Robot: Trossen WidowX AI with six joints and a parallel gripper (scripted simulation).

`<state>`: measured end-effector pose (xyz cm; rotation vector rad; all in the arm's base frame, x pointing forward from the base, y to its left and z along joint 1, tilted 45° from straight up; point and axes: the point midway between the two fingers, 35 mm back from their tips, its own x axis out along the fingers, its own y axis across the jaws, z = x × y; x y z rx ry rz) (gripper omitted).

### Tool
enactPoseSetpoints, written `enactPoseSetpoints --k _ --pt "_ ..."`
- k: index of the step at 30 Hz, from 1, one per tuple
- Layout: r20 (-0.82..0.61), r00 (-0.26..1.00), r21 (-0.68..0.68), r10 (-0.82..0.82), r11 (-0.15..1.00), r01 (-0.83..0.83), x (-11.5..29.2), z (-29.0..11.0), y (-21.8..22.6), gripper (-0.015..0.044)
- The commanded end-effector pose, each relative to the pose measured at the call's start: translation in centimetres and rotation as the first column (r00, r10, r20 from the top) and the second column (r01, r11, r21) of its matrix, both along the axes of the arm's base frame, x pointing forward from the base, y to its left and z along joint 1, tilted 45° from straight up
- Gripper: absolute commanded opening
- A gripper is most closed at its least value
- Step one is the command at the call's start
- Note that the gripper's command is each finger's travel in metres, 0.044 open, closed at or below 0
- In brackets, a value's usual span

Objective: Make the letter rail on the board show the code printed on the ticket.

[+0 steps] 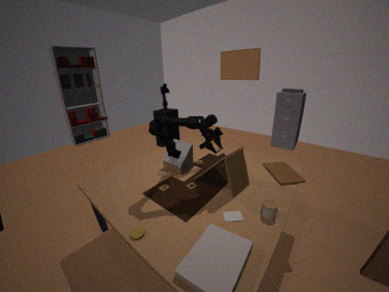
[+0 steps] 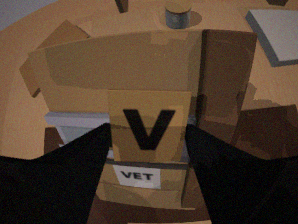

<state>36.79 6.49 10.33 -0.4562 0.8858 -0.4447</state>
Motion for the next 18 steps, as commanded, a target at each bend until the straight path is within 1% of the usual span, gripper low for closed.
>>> enactPoseSetpoints --k 1,18 --pt "0.000 1.000 -0.017 -0.003 1.000 0.003 0.8 -1.2 1.5 0.0000" --pt "0.012 1.000 -0.068 -0.007 0.998 0.008 2.5 -6.5 6.9 0.0000"
